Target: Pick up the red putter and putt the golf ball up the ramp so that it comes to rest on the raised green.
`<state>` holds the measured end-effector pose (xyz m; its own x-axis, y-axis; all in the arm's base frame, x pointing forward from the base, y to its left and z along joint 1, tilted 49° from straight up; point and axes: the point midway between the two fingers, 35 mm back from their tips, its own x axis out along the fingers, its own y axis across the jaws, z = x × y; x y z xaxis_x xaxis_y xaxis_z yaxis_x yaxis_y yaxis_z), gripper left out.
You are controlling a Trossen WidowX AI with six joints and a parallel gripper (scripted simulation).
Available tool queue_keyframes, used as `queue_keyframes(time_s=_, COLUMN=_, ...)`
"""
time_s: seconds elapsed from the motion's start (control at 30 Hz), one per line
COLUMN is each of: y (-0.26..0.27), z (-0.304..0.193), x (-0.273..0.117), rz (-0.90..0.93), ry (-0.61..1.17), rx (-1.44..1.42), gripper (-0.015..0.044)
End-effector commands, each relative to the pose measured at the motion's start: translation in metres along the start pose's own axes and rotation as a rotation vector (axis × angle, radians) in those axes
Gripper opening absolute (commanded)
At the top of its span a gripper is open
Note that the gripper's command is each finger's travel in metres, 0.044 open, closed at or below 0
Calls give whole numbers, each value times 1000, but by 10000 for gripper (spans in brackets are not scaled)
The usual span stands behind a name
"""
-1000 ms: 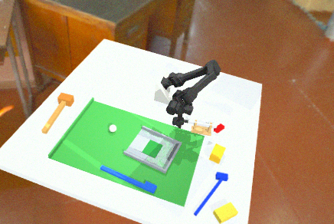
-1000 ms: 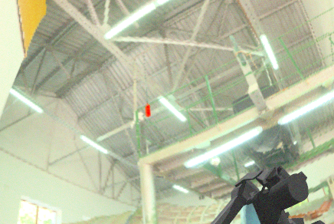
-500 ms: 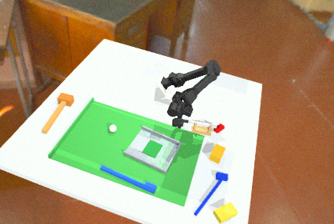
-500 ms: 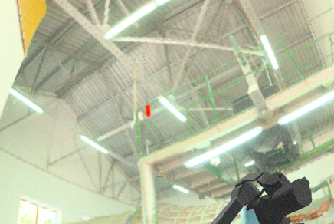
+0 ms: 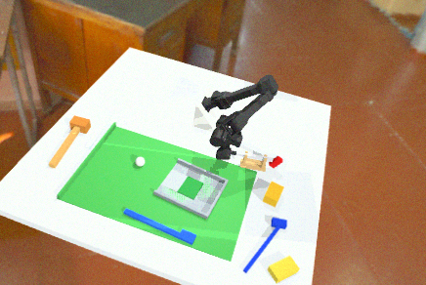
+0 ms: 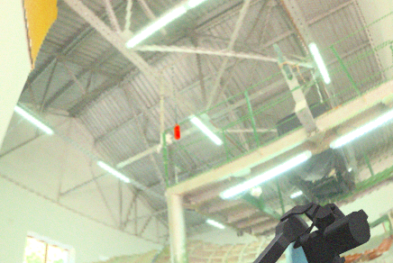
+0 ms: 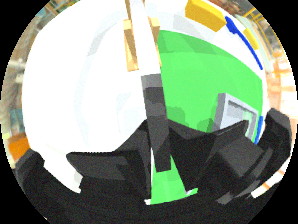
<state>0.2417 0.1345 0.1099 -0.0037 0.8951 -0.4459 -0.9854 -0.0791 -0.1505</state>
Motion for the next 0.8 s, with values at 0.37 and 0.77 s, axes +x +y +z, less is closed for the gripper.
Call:
queue_keyframes(time_s=0.37, y=-4, z=6, x=-45, rz=-17, ry=25, rx=56, gripper=0)
queue_keyframes(time_s=0.77, y=1, z=25, x=-96, rz=-29, ry=13, rx=119, gripper=0)
